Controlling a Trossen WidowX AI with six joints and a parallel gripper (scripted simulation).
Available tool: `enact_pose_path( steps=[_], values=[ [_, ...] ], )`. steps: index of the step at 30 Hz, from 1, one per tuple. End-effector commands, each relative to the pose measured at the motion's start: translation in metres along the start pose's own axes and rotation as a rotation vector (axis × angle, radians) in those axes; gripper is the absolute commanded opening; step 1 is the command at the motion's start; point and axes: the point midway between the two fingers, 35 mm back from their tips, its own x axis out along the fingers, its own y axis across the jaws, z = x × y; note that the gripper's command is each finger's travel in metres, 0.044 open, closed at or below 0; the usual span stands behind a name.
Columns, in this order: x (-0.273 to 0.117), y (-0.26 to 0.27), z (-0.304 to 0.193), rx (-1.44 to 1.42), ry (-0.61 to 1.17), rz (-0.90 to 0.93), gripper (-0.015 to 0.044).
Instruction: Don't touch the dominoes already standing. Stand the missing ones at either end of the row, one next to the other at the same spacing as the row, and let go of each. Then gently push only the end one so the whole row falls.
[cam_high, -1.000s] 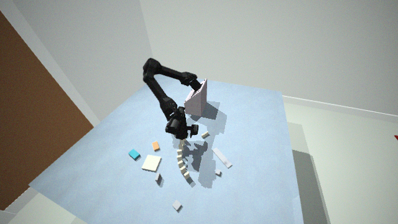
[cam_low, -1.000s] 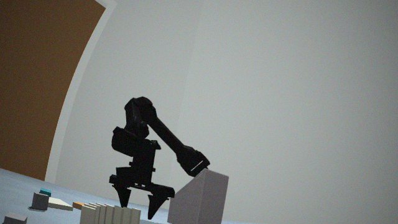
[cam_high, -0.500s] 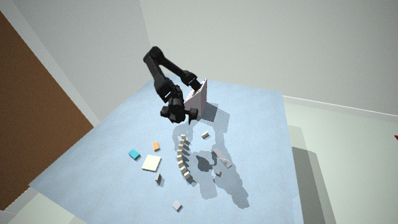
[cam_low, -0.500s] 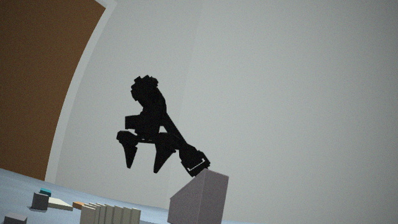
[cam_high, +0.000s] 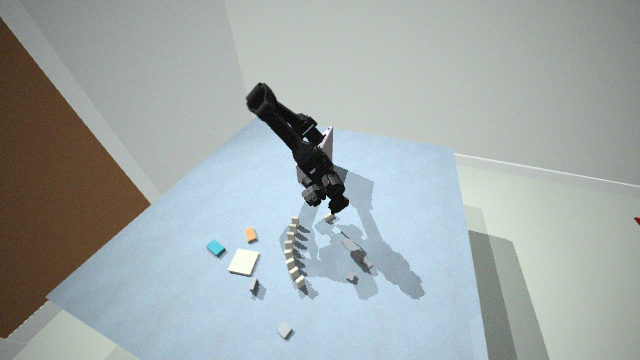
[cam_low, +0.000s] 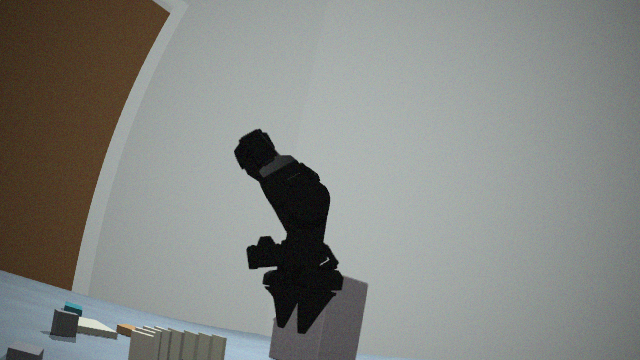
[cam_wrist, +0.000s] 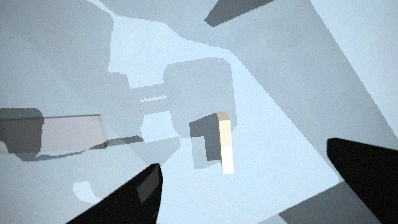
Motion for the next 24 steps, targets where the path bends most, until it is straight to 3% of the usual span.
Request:
enact_pose_path(
  steps=[1, 5, 12, 24],
  values=[
    [0.003, 0.002, -0.004, 0.056, 0.000, 0.008, 0.0440],
    [0.009, 0.002, -0.004, 0.055, 0.000, 0.008, 0.0440],
    [0.067, 0.001, -0.004, 0.055, -0.001, 0.005, 0.0440],
    [0.081, 0.001, -0.006, 0.055, -0.002, 0.004, 0.0440]
  ],
)
